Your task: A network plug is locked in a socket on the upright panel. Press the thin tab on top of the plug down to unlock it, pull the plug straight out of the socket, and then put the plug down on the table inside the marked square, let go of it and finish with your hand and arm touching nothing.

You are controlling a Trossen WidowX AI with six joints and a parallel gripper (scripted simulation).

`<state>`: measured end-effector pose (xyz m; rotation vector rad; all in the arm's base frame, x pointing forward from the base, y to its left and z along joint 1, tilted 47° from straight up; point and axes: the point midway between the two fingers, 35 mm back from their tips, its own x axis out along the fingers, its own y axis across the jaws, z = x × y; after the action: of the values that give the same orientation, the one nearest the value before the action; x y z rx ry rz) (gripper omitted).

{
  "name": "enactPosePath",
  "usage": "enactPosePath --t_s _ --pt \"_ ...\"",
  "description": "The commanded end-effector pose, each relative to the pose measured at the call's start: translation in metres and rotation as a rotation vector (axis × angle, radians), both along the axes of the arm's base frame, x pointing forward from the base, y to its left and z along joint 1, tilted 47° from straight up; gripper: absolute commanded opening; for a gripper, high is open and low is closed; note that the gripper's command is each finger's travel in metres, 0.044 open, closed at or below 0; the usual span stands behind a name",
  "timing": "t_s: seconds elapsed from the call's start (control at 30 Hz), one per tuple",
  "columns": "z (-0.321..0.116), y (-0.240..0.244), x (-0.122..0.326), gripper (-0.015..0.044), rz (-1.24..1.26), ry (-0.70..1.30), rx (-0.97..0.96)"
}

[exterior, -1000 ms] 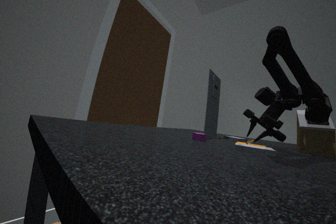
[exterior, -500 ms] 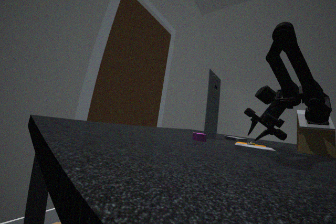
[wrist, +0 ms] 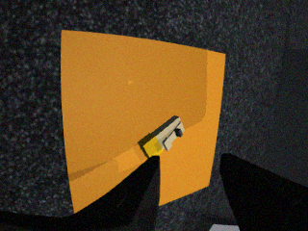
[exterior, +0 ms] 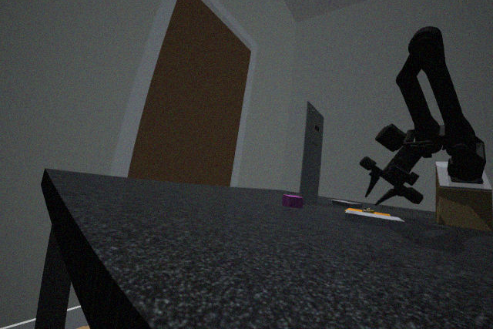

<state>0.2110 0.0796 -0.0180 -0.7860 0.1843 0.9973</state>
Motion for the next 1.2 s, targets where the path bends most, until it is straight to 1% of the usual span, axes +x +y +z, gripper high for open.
enactPosePath --t_s 0.0,1.17 --pt "0.002 -0.002 -0.001 0.0156 0.002 -0.009 0.001" --pt "0.003 -0.019 0.003 0.0156 0.007 0.004 -0.022"
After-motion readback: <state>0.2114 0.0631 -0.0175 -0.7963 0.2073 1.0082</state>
